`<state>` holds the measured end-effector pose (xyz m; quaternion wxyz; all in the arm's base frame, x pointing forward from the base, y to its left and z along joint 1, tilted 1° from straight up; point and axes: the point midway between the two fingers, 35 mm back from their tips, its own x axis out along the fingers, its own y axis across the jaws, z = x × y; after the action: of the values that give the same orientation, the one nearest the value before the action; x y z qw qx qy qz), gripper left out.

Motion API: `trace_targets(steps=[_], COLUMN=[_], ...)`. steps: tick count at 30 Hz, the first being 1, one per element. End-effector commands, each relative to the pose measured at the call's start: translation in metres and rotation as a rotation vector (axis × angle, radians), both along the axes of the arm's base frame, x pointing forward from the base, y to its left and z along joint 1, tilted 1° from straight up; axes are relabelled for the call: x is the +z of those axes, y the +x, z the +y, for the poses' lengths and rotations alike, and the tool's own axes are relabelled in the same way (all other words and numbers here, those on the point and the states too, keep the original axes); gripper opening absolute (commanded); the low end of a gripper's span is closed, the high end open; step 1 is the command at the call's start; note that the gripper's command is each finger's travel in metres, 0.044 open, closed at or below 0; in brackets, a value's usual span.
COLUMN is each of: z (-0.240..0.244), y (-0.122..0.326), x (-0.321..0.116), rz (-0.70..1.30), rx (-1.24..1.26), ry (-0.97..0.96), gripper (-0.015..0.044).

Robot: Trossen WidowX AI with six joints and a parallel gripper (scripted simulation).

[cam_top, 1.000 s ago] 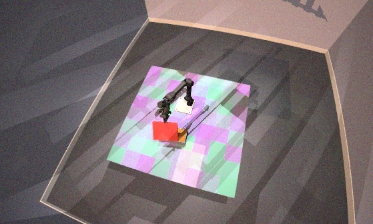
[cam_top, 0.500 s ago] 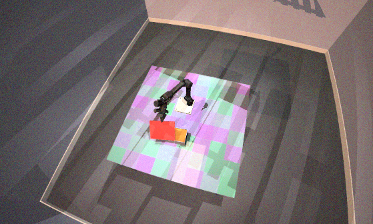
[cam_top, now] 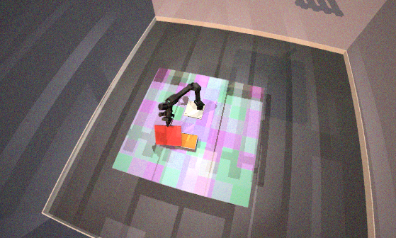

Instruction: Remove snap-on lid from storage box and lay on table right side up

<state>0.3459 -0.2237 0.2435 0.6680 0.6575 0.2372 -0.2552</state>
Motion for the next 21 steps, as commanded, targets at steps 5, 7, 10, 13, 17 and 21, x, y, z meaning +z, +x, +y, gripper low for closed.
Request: trace_targets(steps=[5, 7, 10, 13, 17, 21], z=[-0.014, -0.018, -0.024, -0.03, -0.038, -0.046], y=[-0.001, -0.002, -0.003, -0.004, -0.005, -0.006], x=[0.006, 0.006, 0.006, 0.006, 0.006, 0.007], rz=[-0.014, -0.013, -0.013, -0.013, -0.013, -0.013], rx=[0.007, 0.007, 0.007, 0.007, 0.007, 0.007], ry=[-0.007, -0.008, -0.008, -0.009, -0.009, -0.01], gripper=[0.0, 0.0, 0.0, 0.0, 0.0, 0.0])
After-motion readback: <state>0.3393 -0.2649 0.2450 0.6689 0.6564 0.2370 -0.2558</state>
